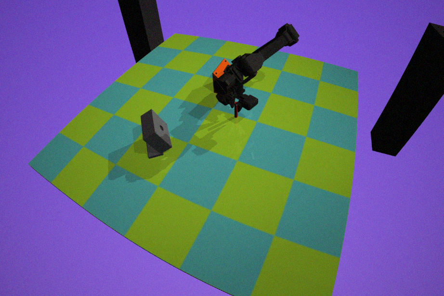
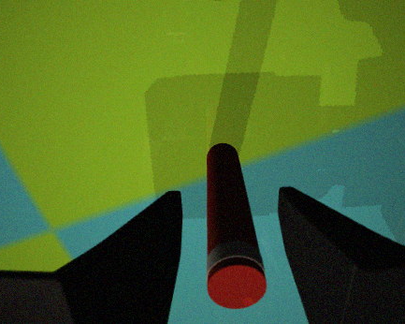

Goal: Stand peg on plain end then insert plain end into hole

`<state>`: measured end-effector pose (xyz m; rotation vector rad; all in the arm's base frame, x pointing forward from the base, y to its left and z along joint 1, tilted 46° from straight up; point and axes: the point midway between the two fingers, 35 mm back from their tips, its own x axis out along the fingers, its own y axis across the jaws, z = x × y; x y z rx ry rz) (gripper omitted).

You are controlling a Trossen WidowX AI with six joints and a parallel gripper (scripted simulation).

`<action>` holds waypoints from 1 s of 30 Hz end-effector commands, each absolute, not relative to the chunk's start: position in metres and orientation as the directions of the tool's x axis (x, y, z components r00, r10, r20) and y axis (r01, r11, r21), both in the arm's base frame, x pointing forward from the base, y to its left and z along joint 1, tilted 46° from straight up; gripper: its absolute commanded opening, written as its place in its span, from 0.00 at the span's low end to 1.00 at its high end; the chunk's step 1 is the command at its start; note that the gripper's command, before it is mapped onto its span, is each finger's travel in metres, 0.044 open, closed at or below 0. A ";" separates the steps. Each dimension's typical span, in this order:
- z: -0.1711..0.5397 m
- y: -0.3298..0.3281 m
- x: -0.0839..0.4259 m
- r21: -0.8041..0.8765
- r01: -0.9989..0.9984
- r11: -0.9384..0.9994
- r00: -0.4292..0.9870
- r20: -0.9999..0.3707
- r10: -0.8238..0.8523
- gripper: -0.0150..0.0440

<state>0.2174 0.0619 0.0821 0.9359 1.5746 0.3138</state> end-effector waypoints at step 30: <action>0.126 0.014 0.220 0.665 0.388 0.638 0.040 -0.704 0.709 0.25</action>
